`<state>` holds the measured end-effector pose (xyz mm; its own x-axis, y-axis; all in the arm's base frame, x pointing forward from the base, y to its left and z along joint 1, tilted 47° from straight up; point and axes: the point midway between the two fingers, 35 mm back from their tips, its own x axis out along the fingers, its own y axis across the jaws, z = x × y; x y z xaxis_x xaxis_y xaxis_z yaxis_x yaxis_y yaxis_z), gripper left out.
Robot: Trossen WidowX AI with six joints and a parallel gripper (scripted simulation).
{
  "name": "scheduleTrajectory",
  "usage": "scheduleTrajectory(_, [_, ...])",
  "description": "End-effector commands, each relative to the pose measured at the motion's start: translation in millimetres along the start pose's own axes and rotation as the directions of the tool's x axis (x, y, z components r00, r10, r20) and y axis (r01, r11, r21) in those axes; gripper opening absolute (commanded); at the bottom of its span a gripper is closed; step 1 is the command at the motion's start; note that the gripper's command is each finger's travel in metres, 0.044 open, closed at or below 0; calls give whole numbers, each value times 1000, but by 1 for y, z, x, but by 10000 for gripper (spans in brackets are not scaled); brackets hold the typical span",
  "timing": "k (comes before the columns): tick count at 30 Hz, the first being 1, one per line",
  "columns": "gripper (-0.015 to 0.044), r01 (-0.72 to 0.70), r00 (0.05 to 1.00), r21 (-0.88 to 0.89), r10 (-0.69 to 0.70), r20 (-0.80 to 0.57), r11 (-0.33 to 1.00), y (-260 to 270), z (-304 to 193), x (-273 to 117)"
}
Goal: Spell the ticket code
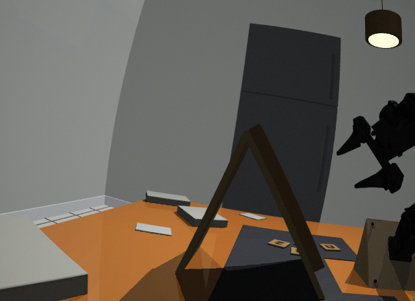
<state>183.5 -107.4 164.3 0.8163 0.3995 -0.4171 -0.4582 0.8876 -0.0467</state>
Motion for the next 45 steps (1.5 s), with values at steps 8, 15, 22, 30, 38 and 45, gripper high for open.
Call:
scheduleTrajectory(8, [440,-5,999,-485,-16,-39,874,10,51,-25])
scheduleTrajectory(15, [440,-5,999,-485,-16,-39,874,10,51,-25])
scheduleTrajectory(22, [440,-5,999,-485,-16,-39,874,10,51,-25])
scheduleTrajectory(30, [440,-8,996,8,9,-93,1000,-2,50,-27])
scheduleTrajectory(38, [440,91,984,680,40,-174,728,-19,48,-29])
scheduleTrajectory(45, [440,195,971,911,58,-232,364,-33,45,-30])
